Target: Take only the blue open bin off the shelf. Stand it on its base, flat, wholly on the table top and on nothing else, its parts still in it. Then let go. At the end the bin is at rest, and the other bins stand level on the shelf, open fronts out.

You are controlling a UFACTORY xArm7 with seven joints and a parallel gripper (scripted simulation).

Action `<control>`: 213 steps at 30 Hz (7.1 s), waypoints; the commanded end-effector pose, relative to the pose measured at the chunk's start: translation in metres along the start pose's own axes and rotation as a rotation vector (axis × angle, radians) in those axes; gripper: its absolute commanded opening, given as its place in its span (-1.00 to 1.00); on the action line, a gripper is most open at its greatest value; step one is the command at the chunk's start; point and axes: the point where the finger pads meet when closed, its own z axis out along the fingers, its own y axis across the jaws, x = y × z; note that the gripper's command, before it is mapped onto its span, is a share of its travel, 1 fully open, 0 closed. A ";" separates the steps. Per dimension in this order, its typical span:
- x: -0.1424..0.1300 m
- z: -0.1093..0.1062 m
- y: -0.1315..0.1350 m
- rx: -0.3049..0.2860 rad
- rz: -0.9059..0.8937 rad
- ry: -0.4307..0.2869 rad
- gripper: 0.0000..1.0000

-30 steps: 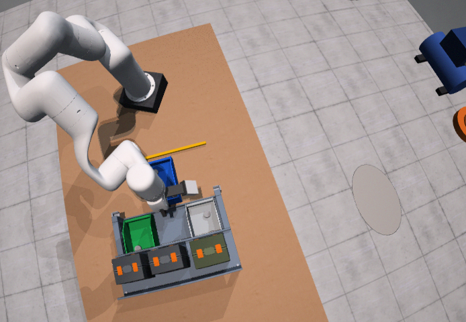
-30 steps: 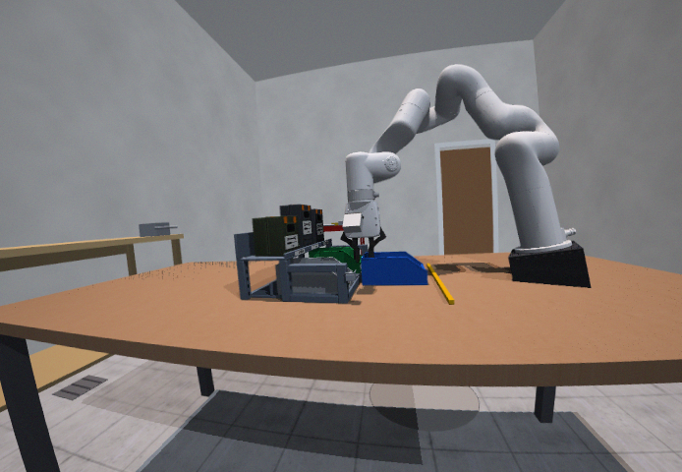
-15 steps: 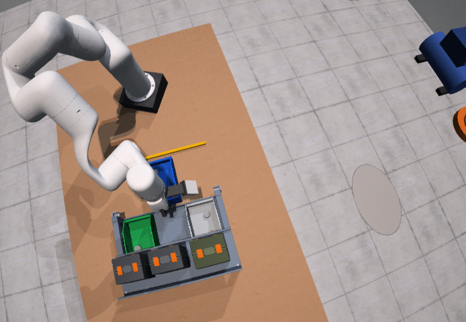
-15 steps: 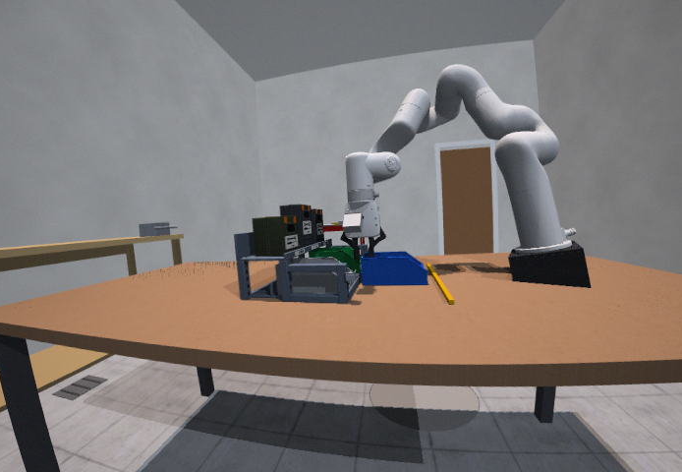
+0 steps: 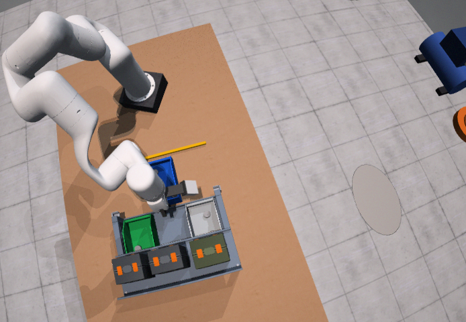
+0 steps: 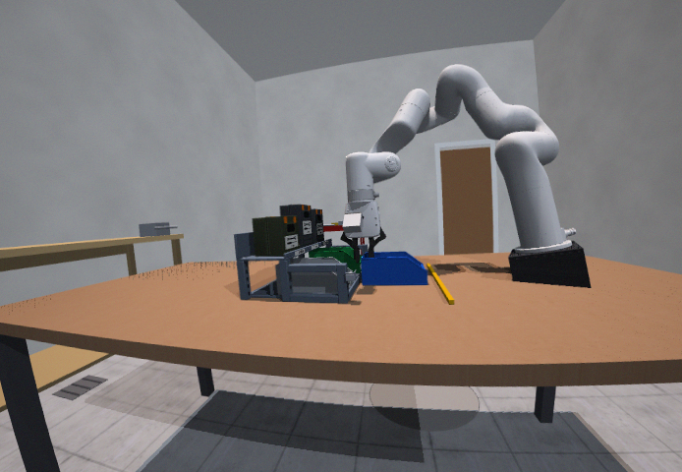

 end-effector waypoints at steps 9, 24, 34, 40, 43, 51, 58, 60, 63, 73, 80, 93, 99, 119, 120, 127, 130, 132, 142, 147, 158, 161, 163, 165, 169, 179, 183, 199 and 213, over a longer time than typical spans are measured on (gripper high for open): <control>0.000 -0.001 0.001 -0.003 0.000 0.000 -0.35; 0.000 -0.001 0.001 -0.003 0.000 0.000 -0.35; 0.000 -0.056 0.001 -0.003 0.000 0.000 -0.35; 0.000 -0.056 0.001 -0.003 0.000 0.000 -0.35; 0.000 -0.056 0.001 -0.003 0.000 0.000 -0.35; 0.000 -0.081 0.001 -0.003 0.000 0.000 -0.35; 0.000 -0.081 0.001 -0.003 0.000 0.000 -0.35; 0.000 -0.081 0.001 -0.003 0.000 0.000 -0.35; 0.000 -0.075 0.001 0.043 0.001 -0.016 -0.35; -0.001 -0.073 0.000 -0.003 0.000 0.000 -0.35; -0.001 -0.071 0.001 0.024 0.001 -0.008 -0.35; 0.000 -0.067 0.000 -0.003 0.000 0.000 -0.35; 0.000 -0.064 0.001 -0.003 0.000 0.000 -0.35; 0.000 -0.064 0.001 -0.003 0.000 0.000 -0.35; 0.000 -0.064 0.001 -0.003 0.000 0.000 -0.35; 0.000 -0.064 0.001 -0.003 0.000 0.000 -0.35; 0.000 -0.064 0.001 -0.003 0.000 0.000 -0.35; 0.000 -0.064 0.001 -0.003 0.000 0.000 -0.35; 0.000 -0.064 0.001 -0.003 0.000 0.000 -0.35; 0.000 -0.064 0.001 -0.003 0.000 0.000 -0.35; 0.000 -0.064 0.001 -0.003 0.000 0.000 -0.35; 0.000 -0.064 0.001 -0.003 0.000 0.000 -0.35; 0.000 -0.064 0.001 -0.003 0.000 0.000 -0.35; 0.000 -0.064 0.001 -0.003 0.000 0.000 -0.35; 0.000 -0.064 0.001 -0.003 0.000 0.000 -0.35; 0.000 -0.064 0.001 -0.003 0.000 0.000 -0.35; 0.000 -0.064 0.001 -0.003 0.000 0.000 -0.35; 0.000 -0.064 0.001 -0.003 0.000 0.000 -0.35; 0.000 -0.064 0.001 -0.003 0.000 0.000 -0.35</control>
